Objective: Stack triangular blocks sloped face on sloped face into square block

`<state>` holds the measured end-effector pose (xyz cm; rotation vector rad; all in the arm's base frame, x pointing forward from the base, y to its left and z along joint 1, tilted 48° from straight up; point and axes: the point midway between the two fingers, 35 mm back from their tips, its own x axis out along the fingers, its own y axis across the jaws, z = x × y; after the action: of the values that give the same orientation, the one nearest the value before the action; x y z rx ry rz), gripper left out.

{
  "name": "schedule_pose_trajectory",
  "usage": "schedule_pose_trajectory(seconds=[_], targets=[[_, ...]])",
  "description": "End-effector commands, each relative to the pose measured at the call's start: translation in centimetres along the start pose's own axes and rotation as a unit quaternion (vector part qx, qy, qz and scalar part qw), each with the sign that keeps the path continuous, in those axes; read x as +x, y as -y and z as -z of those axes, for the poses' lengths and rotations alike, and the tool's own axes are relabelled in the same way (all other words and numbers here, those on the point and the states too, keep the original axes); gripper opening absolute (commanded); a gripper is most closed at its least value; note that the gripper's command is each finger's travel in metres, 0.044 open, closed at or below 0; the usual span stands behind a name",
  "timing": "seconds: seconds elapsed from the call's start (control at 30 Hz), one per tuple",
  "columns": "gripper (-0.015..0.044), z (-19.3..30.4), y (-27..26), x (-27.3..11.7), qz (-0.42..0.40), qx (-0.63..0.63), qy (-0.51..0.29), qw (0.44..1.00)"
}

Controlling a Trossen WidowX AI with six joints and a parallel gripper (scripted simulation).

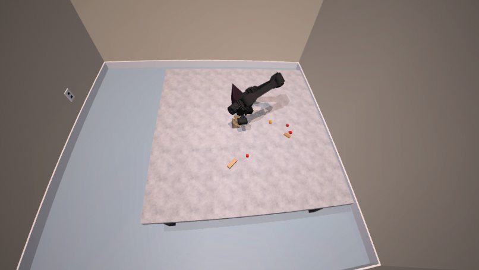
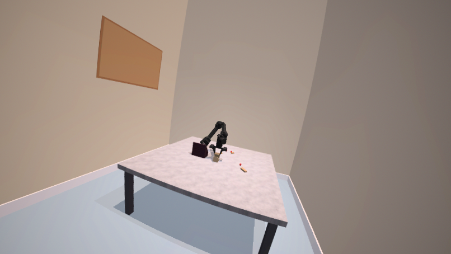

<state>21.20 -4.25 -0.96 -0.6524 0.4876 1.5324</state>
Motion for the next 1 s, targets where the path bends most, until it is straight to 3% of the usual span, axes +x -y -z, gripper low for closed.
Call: schedule_pose_trajectory(seconds=[0.0, 0.97], targets=[[0.0, 0.0, 0.0, -0.1, 0.004, -0.001, 0.001, 1.0], [0.0, 0.6, 0.0, 1.1, 0.004, -0.002, 0.001, 1.0]])
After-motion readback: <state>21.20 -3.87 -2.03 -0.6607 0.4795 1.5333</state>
